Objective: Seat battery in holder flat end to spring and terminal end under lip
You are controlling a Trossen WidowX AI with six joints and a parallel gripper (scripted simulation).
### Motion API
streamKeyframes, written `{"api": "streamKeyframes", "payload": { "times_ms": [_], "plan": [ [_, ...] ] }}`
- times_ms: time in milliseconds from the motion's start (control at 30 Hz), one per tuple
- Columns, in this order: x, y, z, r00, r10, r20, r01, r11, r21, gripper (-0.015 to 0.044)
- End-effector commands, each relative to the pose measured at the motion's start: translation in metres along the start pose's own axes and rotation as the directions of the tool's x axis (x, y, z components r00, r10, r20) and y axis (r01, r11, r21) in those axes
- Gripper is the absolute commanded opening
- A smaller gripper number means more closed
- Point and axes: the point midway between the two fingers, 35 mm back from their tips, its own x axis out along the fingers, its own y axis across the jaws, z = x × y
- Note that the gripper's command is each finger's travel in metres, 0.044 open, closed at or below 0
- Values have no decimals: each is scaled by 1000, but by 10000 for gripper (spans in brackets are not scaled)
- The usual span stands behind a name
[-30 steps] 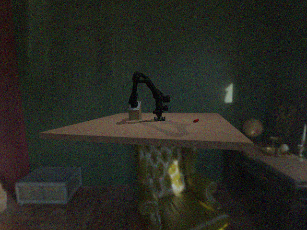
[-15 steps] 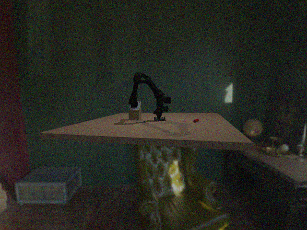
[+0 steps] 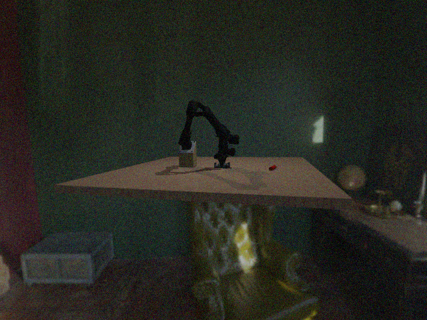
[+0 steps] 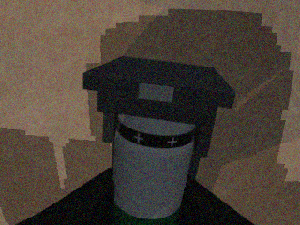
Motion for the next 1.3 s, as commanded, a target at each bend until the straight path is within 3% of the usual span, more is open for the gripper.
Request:
{"api": "streamKeyframes", "payload": {
  "times_ms": [0,633,767,1233,1267],
  "plan": [
    [1,0,2,1000,-1,-6,1,1000,-7,83],
    [-2,0,5,1000,0,0,0,1000,-4,83],
    [-2,0,5,1000,0,0,0,1000,-4,185],
    [-16,1,4,1000,1,-2,-1,1000,-5,185],
    [-15,1,2,1000,-4,-6,3,1000,-10,211]
  ]
}}
